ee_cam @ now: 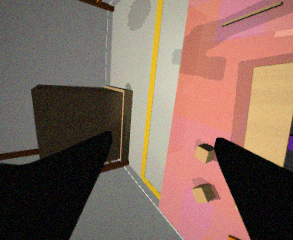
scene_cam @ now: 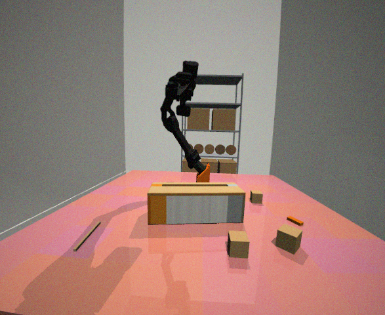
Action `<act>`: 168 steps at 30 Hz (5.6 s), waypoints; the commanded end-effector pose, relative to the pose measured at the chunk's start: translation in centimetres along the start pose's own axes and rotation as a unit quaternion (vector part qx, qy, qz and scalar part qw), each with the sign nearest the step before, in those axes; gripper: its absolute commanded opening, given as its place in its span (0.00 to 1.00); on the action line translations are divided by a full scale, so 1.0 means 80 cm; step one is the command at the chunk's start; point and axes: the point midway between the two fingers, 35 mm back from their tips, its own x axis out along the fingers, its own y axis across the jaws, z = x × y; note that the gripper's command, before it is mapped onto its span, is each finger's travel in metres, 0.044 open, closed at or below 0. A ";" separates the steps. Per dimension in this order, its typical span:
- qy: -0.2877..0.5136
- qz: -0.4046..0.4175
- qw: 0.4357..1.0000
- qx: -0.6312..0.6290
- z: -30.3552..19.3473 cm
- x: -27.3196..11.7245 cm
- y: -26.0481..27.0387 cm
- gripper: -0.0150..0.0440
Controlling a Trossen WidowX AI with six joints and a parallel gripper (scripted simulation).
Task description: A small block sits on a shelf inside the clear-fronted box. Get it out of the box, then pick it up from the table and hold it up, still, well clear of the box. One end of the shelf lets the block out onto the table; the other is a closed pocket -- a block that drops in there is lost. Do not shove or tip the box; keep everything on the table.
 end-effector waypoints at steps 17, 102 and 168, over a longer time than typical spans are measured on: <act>0.153 -0.249 0.954 -0.059 -0.028 0.141 -0.182 0.93; 0.263 -0.428 0.865 0.009 -0.107 0.203 -0.401 0.93; 0.280 -0.408 0.869 -0.025 -0.261 0.114 -0.344 0.84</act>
